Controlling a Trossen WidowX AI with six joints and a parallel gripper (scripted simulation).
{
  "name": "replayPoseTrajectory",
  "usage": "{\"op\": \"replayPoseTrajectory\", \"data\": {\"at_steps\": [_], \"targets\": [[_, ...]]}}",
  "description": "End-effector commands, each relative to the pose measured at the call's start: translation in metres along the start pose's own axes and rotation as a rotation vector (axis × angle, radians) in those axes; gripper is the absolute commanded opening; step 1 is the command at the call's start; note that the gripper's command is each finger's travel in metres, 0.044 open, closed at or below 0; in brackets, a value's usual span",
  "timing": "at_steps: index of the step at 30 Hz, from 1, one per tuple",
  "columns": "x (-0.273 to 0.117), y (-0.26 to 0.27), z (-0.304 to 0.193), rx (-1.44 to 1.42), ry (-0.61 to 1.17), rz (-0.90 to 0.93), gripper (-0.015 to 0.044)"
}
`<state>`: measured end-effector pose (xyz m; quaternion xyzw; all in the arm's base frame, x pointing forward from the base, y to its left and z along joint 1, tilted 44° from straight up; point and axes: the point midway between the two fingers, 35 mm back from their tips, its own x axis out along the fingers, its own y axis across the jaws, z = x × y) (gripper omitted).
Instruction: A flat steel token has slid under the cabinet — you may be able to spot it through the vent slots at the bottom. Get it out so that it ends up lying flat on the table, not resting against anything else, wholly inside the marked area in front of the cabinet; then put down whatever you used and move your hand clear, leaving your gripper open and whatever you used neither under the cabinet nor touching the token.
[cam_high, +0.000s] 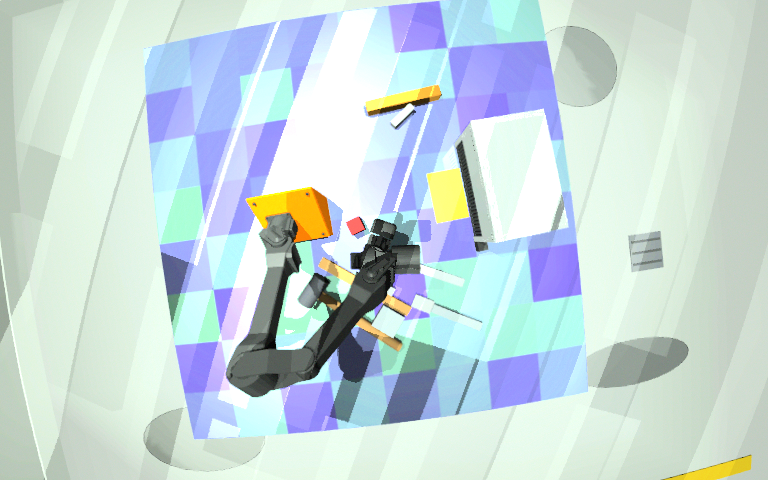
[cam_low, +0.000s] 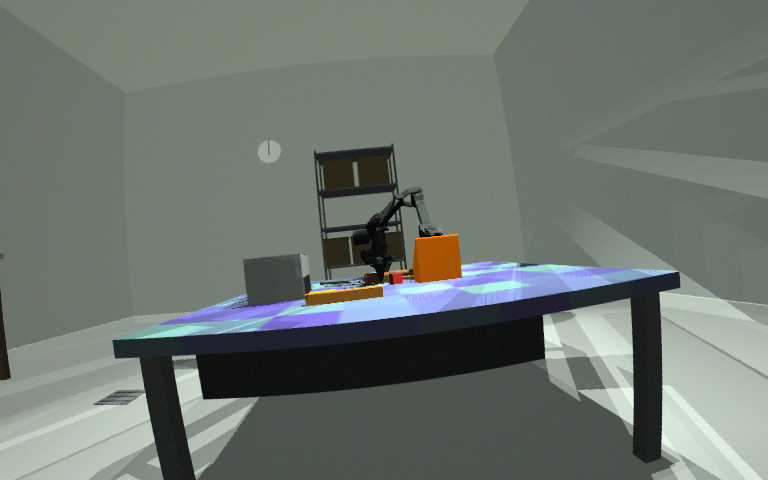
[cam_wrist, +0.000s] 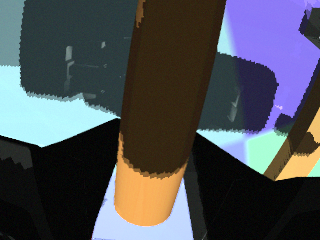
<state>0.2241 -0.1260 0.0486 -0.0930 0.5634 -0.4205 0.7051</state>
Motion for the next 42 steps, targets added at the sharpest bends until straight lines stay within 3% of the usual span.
{"op": "replayPoseTrajectory", "data": {"at_steps": [1, 42], "targets": [[-0.001, 0.000, 0.000, 0.030, -0.003, 0.000, 0.0000], [-0.001, 0.035, -0.003, 0.109, -0.002, 0.002, 0.0000]]}}
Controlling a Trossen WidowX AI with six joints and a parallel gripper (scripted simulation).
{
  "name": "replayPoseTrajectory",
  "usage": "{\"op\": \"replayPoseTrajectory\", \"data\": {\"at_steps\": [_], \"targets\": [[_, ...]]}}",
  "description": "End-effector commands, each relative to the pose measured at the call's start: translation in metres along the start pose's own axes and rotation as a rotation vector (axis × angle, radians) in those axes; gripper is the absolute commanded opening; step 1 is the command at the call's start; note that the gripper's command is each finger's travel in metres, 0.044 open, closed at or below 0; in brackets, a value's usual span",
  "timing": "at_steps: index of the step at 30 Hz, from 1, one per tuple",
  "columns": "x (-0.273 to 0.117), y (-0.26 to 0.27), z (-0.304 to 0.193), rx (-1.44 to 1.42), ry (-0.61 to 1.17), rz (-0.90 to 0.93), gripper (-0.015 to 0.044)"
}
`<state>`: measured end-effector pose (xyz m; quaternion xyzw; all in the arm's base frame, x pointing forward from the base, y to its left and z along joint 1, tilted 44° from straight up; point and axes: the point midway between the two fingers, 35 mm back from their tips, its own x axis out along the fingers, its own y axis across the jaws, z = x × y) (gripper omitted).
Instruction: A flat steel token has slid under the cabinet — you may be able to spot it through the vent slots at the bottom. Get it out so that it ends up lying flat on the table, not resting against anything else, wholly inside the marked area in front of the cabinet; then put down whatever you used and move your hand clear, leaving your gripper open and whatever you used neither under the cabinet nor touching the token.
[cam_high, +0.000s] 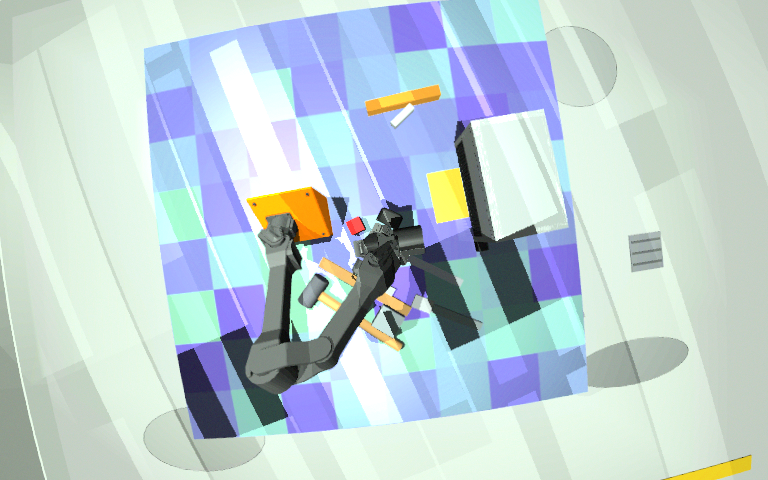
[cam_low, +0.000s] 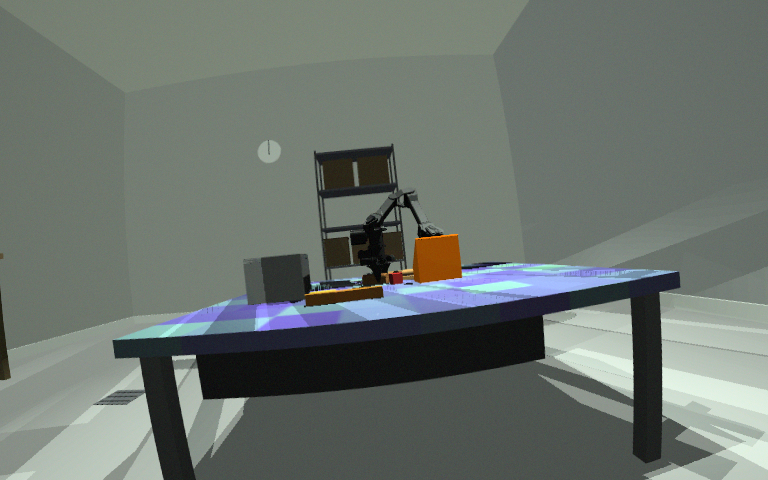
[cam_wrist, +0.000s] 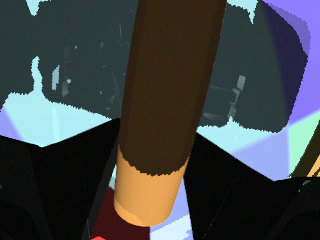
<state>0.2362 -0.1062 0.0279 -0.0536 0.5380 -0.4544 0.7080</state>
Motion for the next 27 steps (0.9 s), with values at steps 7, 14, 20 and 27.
{"op": "replayPoseTrajectory", "data": {"at_steps": [7, 14, 20, 27], "targets": [[-0.002, 0.011, -0.002, -0.005, -0.002, 0.008, 0.0000], [-0.002, 0.018, -0.004, -0.004, -0.002, 0.008, 0.0000], [-0.002, 0.023, -0.006, -0.004, -0.002, 0.008, 0.0000], [-0.002, 0.030, -0.008, -0.004, -0.002, 0.008, 0.0000]]}}
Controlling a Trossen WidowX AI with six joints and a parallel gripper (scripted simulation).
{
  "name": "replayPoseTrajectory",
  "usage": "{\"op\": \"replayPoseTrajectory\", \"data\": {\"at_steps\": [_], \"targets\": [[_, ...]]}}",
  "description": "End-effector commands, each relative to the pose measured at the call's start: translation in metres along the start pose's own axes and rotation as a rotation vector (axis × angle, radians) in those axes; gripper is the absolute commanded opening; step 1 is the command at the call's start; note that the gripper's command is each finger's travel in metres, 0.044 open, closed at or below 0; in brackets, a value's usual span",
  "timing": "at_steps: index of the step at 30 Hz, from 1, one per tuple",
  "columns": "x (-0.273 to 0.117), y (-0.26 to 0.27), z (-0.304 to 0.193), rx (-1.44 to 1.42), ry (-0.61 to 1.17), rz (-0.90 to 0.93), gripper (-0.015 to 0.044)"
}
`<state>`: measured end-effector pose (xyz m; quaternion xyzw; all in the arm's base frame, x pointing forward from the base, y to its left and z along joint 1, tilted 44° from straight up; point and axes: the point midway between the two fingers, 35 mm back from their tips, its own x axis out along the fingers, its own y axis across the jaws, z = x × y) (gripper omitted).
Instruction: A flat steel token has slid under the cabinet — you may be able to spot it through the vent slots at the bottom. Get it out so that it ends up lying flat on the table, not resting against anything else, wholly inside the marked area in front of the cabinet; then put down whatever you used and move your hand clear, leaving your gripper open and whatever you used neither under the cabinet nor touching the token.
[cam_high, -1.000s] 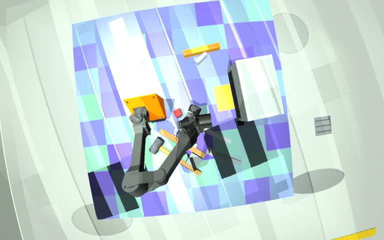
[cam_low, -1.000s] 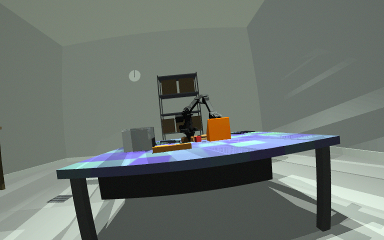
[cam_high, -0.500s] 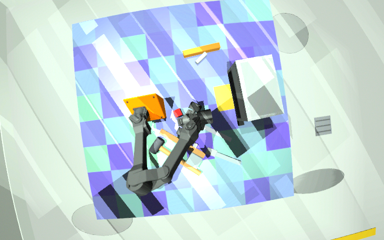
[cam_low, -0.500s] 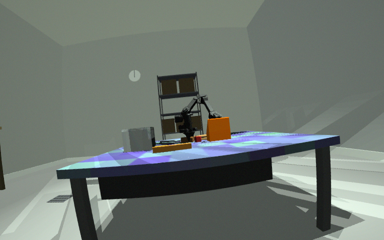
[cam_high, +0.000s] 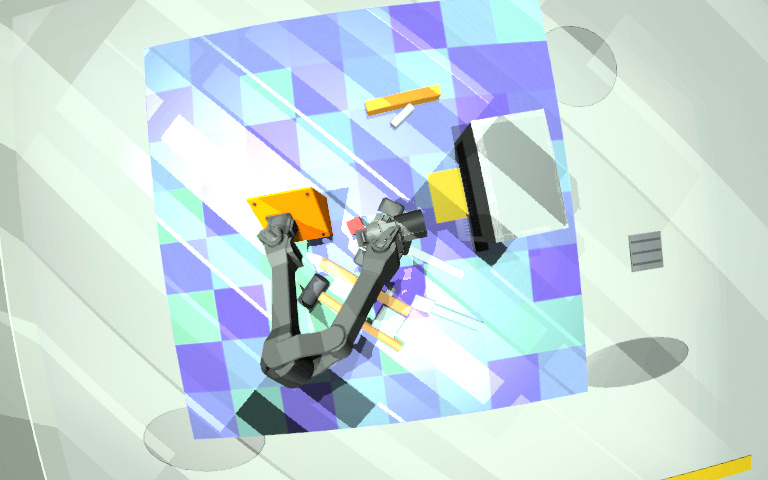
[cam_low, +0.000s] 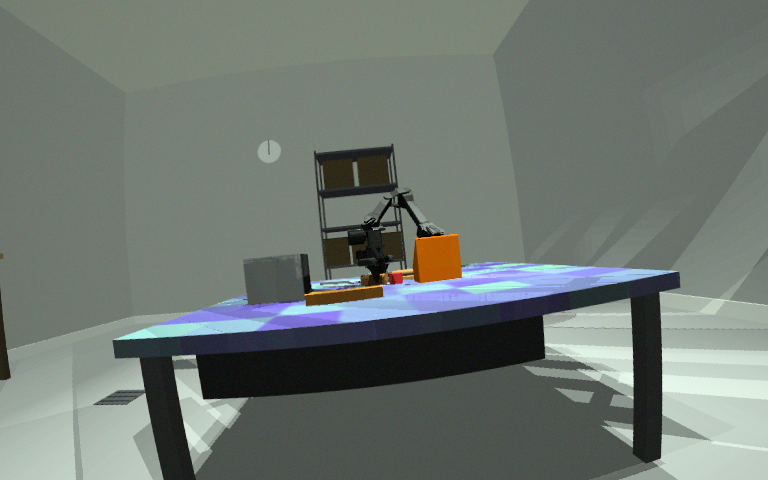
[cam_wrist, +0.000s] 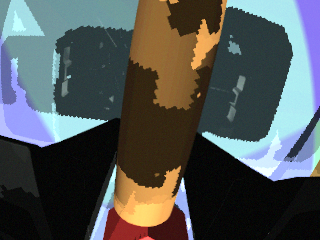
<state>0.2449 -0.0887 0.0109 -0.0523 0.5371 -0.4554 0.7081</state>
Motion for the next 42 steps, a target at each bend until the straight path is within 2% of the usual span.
{"op": "replayPoseTrajectory", "data": {"at_steps": [1, 42], "targets": [[-0.002, 0.006, -0.001, -0.007, -0.002, 0.008, 0.0000], [-0.002, 0.042, -0.015, -0.007, -0.001, 0.010, 0.0000]]}}
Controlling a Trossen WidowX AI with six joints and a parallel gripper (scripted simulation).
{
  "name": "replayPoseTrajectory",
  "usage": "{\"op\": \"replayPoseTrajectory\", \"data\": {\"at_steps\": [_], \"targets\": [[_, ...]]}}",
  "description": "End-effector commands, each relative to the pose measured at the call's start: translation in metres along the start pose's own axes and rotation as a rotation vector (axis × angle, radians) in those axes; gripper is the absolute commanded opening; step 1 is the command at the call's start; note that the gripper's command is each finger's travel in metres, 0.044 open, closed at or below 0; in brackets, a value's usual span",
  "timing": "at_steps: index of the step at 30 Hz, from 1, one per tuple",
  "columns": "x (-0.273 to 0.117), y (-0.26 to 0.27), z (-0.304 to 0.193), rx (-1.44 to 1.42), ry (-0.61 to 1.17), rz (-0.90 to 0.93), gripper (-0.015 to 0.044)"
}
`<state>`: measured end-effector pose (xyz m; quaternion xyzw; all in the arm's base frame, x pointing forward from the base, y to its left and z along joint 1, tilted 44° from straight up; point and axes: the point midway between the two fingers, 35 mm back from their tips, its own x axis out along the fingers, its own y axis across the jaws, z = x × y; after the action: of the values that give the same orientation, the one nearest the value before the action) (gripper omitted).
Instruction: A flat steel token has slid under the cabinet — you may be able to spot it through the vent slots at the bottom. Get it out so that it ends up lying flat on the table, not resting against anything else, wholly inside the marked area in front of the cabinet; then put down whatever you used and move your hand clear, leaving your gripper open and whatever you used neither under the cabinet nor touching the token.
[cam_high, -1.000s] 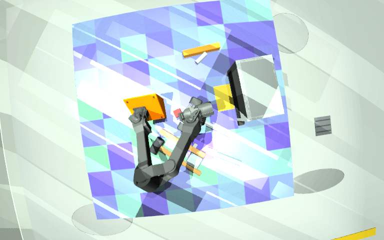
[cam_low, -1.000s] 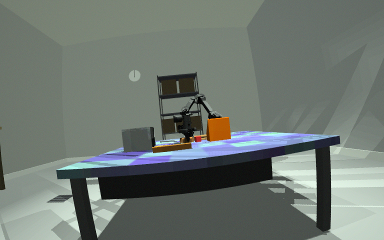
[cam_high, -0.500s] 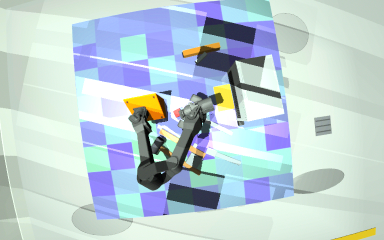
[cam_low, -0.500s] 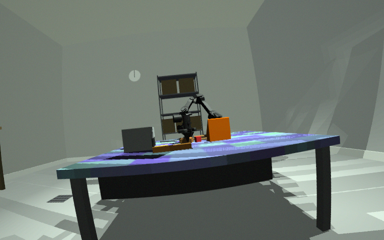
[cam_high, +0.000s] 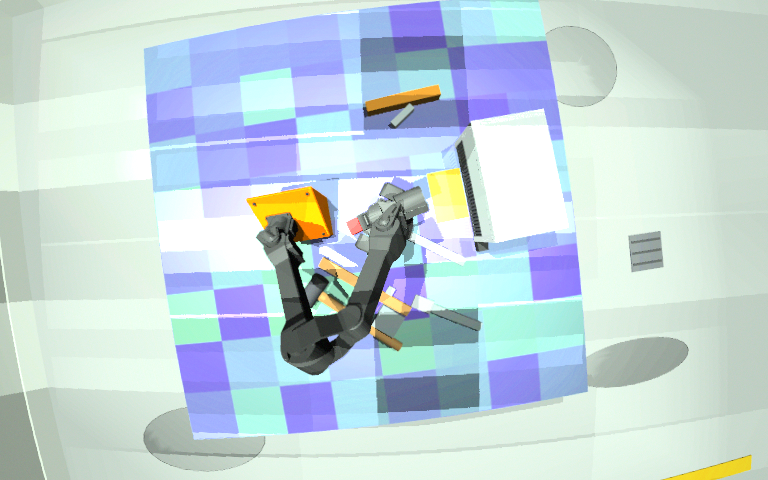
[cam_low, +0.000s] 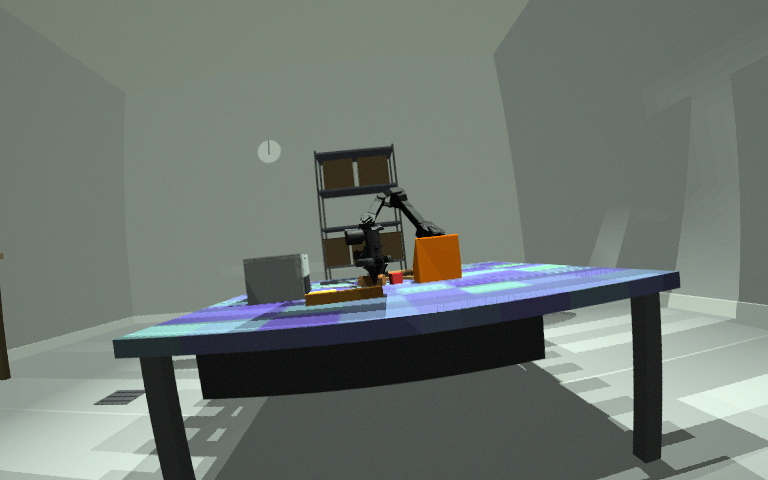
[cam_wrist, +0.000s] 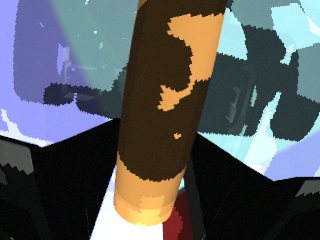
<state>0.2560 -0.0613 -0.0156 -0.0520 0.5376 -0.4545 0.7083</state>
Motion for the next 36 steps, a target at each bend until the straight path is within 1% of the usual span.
{"op": "replayPoseTrajectory", "data": {"at_steps": [1, 36], "targets": [[-0.002, 0.006, -0.003, -0.006, -0.002, 0.008, 0.0000], [-0.002, 0.034, -0.024, -0.006, -0.001, 0.010, 0.0000]]}}
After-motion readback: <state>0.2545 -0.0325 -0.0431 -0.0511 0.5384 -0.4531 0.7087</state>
